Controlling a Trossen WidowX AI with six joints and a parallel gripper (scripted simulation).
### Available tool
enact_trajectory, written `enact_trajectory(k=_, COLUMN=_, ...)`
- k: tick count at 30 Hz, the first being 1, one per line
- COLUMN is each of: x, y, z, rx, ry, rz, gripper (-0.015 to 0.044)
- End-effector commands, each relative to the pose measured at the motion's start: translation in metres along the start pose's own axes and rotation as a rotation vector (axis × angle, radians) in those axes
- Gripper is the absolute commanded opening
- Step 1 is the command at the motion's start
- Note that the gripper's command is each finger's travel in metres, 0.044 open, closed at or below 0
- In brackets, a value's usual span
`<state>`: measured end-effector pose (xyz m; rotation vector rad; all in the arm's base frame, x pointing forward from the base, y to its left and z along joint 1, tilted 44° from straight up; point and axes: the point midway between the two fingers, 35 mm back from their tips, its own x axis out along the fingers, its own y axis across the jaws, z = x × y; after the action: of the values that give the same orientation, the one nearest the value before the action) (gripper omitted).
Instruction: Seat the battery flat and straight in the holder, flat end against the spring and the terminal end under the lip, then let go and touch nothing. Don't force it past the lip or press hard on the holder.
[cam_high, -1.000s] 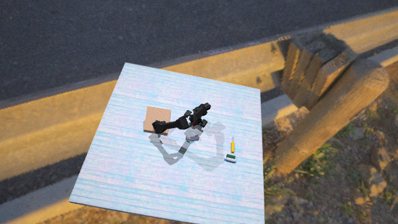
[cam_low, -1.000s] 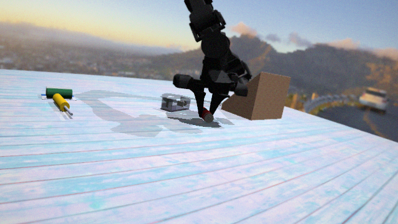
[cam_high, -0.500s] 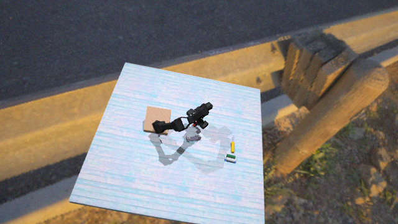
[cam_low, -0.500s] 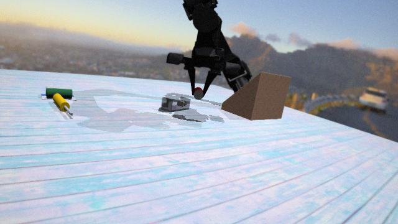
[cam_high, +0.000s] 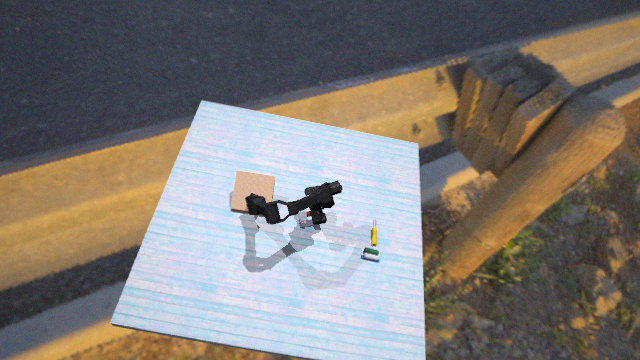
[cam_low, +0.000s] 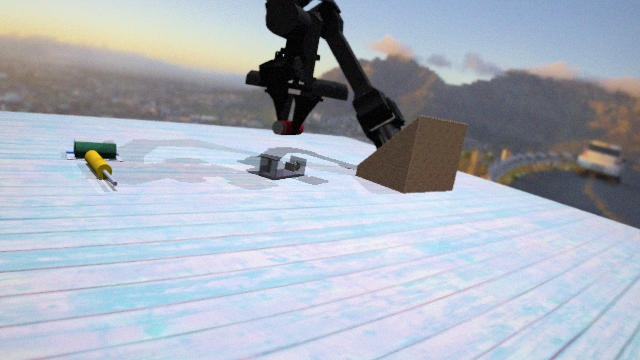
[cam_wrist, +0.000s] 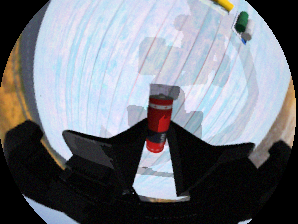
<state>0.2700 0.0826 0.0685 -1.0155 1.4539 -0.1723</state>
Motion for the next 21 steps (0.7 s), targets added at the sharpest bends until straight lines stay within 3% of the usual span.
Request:
enact_trajectory(k=1, x=0.001, y=-0.002, z=-0.004, rx=0.016, ry=-0.003, rz=-0.002, gripper=0.0086)
enact_trajectory(k=21, x=0.037, y=-0.002, z=0.002, rx=0.000, ry=-0.227, rz=0.023, gripper=0.0086)
